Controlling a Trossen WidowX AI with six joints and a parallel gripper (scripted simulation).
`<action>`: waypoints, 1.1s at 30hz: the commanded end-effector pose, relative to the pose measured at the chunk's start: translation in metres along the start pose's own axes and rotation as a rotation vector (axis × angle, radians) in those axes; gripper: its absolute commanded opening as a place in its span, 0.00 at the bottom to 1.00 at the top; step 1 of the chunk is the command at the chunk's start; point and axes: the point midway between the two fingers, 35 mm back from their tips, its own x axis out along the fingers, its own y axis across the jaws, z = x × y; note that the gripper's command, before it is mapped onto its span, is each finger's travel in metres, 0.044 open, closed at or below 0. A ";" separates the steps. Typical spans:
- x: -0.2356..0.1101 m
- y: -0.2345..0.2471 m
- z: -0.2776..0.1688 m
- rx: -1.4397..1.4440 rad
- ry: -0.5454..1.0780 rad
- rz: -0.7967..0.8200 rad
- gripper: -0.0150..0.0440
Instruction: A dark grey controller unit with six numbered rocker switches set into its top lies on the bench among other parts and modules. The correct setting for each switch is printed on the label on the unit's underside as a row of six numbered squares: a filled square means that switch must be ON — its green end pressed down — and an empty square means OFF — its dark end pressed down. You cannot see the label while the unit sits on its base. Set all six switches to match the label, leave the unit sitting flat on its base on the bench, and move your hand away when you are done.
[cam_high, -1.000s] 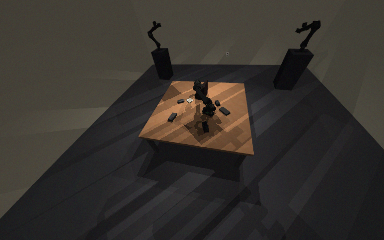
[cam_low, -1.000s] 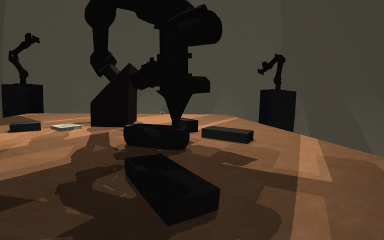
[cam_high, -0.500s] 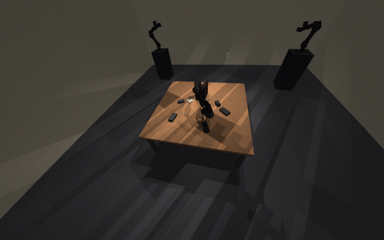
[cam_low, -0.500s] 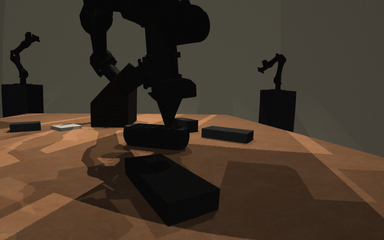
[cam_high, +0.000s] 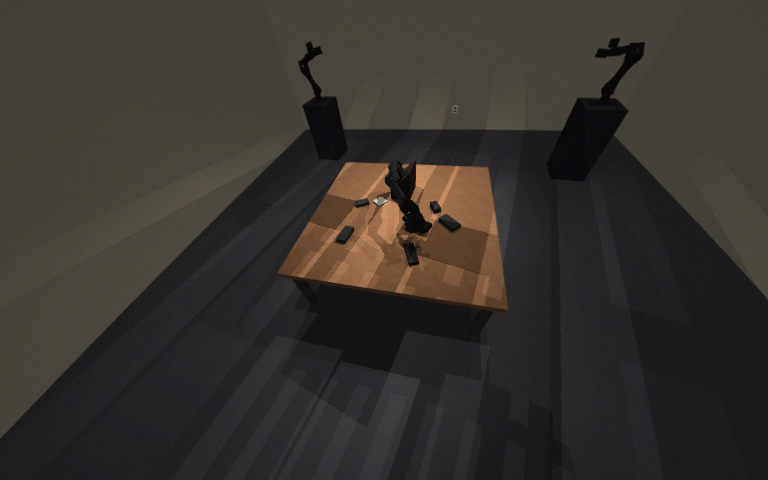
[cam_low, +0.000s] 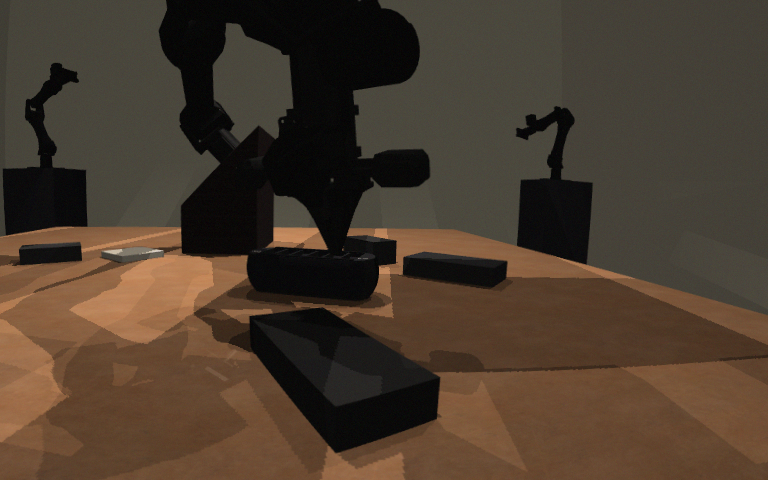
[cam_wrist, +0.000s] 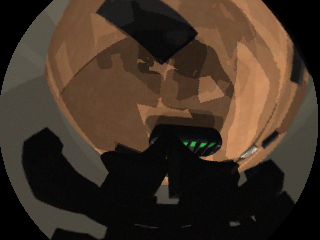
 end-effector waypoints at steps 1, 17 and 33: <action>0.001 0.003 -0.001 -0.769 0.008 0.019 0.25; 0.001 0.004 -0.002 -1.460 0.003 0.030 0.25; 0.003 0.002 -0.010 -1.112 -0.047 -0.013 0.25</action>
